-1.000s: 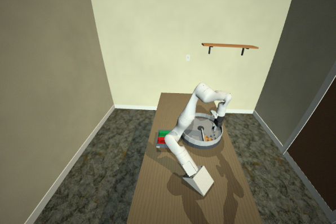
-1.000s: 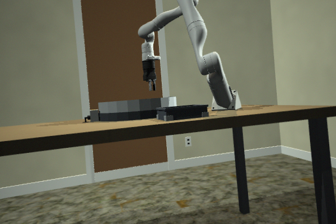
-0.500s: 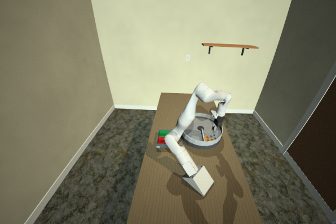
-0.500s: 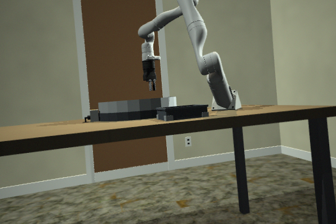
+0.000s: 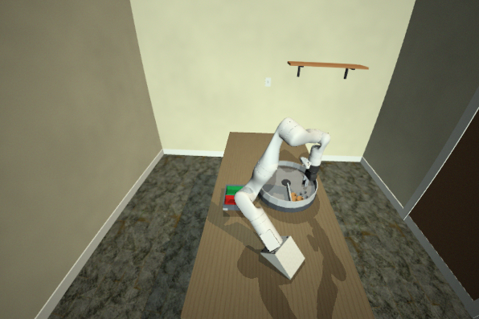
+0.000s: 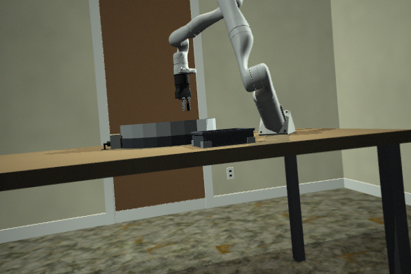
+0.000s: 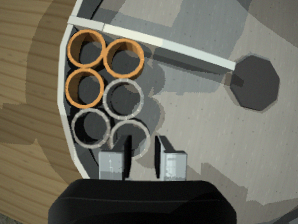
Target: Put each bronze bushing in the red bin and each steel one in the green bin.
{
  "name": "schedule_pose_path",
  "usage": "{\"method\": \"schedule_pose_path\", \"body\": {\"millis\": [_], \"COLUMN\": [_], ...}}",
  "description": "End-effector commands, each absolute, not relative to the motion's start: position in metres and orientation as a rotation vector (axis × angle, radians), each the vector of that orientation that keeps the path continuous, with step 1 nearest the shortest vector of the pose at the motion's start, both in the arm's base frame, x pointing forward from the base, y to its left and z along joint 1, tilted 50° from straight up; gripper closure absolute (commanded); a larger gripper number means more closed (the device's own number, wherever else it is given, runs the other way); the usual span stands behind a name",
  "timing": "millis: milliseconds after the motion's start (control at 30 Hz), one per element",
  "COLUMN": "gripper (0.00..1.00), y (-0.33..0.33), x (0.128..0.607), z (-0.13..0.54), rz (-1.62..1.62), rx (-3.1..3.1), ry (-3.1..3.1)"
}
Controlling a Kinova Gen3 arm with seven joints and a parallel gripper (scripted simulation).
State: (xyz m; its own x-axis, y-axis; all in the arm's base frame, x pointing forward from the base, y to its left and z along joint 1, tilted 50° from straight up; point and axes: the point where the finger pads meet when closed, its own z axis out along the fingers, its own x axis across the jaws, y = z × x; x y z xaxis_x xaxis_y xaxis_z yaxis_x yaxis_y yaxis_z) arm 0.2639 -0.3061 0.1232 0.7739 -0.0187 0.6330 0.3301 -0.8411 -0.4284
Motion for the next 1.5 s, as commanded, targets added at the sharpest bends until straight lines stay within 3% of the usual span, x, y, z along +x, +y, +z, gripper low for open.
{"method": "schedule_pose_path", "body": {"millis": [0,1467], "gripper": [0.55,0.55], "y": [-0.307,-0.288], "x": [0.264,0.283], "z": [0.123,0.101], "rz": [-0.877,-0.877], "rx": [-2.436,-2.437], "ry": [-0.231,-0.232]}}
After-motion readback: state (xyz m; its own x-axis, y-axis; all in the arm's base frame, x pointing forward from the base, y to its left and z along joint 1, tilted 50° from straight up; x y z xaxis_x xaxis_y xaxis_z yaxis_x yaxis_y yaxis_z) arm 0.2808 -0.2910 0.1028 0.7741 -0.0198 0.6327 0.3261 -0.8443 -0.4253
